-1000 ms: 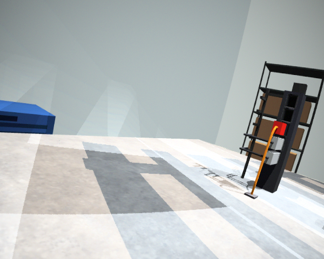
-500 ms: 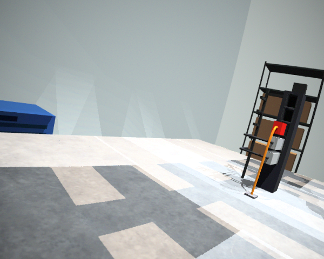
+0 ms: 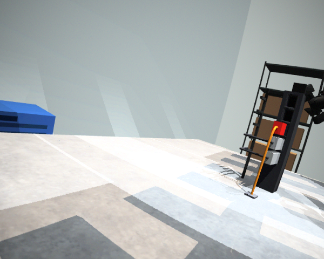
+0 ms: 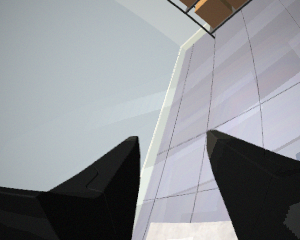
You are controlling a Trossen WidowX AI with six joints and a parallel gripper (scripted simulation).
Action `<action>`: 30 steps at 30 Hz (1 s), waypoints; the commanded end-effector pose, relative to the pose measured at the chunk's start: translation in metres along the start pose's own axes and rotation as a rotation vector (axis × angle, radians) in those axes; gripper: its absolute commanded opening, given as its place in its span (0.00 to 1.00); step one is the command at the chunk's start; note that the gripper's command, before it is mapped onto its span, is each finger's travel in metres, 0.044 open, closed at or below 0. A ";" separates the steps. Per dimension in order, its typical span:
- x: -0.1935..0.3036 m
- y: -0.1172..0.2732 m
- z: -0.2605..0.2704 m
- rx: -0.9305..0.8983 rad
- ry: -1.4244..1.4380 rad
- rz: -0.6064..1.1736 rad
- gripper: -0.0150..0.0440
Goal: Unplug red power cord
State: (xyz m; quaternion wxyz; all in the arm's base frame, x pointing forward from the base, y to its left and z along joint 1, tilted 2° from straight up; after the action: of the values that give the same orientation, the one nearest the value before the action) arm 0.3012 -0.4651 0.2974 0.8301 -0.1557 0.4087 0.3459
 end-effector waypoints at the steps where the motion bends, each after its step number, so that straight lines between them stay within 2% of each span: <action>1: 0.039 0.003 0.049 -0.034 0.155 0.119 0.53; 7: 0.102 0.025 0.123 -0.134 0.419 0.302 0.53; 13: 0.161 0.067 0.189 -0.283 0.705 0.465 0.53; 22: 0.237 0.163 0.260 -0.603 1.178 0.674 0.53; 30: 0.290 0.267 0.287 -1.000 1.647 0.828 0.53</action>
State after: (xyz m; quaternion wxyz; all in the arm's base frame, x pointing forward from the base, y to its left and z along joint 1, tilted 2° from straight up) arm 0.4184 -0.0245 0.2617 0.0567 -0.4801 0.6933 0.5344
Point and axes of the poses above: the point midway between the two fingers, 35 mm back from their tips, its own y axis back along the fingers, its own z axis across the jaws, x = y × z, the point moved 6 cm from there along y, back along the fingers, and after that the axes turned 12 degrees about y, right-handed, at the moved point
